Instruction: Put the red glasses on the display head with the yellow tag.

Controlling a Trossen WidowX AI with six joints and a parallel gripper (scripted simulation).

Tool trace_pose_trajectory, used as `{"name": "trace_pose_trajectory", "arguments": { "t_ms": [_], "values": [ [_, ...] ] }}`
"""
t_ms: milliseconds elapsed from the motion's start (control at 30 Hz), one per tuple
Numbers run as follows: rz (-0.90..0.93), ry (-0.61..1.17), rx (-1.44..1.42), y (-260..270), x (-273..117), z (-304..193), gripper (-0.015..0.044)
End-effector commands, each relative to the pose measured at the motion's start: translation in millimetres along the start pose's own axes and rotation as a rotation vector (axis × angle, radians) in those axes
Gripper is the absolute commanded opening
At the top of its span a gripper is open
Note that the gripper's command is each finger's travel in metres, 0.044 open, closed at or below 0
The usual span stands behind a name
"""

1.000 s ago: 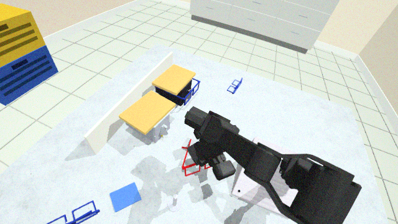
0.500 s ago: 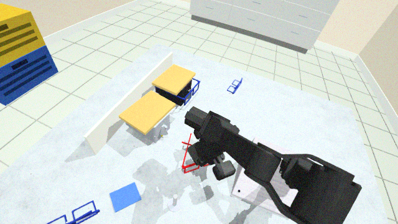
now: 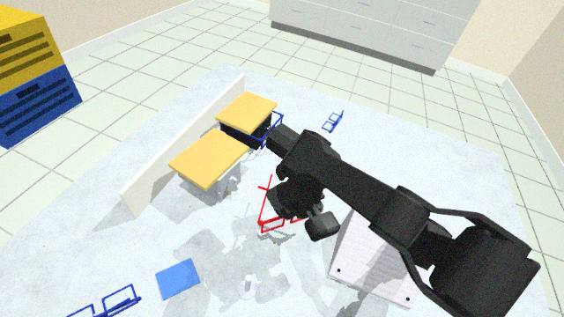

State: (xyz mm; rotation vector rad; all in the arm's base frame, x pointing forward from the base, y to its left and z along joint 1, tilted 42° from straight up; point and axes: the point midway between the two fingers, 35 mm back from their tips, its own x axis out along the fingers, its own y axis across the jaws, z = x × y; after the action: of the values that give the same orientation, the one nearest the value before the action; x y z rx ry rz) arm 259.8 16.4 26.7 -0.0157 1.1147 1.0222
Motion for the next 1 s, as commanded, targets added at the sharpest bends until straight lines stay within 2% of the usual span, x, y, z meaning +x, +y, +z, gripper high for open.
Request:
{"name": "trace_pose_trajectory", "arguments": {
  "t_ms": [0, 133, 400, 967],
  "values": [
    [-0.005, -0.001, -0.005, -1.8, -28.7, 0.5, 0.0000],
    [-0.003, -0.004, -0.005, -2.5, -44.2, 1.4, 0.0000],
    [-0.006, -0.001, -0.081, 0.4, -45.8, 11.2, 0.0000],
    [-0.010, 0.004, -0.813, 67.4, -46.1, 94.0, 0.0000]
  ]
}}
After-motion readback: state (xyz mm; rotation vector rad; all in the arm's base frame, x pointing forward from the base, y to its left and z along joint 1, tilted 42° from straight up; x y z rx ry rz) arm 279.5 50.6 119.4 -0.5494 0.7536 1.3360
